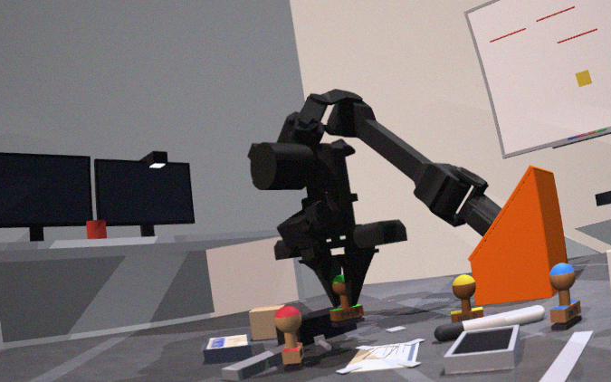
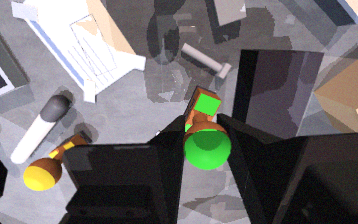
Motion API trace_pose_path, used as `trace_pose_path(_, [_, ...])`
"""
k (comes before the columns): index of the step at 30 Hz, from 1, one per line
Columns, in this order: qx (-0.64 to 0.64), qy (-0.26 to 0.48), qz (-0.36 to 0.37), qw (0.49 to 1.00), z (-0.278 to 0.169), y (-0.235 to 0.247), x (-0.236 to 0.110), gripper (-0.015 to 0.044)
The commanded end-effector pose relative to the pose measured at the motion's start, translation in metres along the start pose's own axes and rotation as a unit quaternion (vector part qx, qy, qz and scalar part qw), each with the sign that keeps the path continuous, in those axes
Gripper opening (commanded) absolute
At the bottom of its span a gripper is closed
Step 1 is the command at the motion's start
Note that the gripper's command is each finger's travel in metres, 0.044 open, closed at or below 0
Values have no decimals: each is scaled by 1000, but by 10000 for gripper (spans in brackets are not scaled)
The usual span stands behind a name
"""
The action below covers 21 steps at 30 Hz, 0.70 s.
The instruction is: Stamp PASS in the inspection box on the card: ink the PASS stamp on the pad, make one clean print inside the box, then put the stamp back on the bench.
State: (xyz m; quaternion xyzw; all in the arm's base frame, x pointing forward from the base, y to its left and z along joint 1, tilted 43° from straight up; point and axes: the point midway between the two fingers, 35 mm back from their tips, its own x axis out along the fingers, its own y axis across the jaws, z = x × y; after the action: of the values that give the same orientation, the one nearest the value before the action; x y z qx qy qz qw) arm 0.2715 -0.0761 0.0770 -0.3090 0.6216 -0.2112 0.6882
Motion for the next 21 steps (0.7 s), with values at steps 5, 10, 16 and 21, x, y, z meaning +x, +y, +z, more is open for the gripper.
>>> trace_pose_path(5, [2, 0, -2, 1000, 1, 0, -4, 0])
trace_pose_path(10, [2, 0, -2, 1000, 1, 0, -7, 0])
trace_pose_path(16, [2, 0, -2, 1000, 1, 0, -9, 0])
trace_pose_path(21, [2, 0, -2, 1000, 1, 0, -12, 0])
